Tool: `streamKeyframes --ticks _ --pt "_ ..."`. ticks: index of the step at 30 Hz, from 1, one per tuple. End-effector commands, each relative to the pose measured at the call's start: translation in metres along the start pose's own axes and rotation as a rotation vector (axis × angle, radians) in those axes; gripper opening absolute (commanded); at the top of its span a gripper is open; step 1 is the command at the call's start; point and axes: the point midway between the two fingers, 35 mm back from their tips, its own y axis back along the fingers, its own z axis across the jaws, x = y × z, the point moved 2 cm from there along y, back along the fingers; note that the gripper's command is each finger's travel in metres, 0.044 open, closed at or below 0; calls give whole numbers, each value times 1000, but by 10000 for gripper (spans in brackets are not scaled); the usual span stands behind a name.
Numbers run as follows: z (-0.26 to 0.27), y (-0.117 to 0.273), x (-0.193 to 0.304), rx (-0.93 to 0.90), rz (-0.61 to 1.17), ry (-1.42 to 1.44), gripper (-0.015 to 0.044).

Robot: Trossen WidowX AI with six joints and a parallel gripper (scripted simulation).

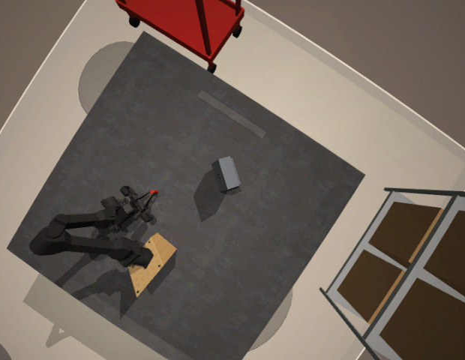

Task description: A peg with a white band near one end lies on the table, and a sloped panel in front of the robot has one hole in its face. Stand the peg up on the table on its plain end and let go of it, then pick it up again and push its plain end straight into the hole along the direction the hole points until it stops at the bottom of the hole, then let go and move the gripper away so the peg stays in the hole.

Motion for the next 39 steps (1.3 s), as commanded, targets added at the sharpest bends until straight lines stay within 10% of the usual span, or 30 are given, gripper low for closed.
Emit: streamKeyframes --ticks 1,39 --pt "0 1 2 0 1 0 49" --pt "-1 3 3 -5 -51 -6 130"
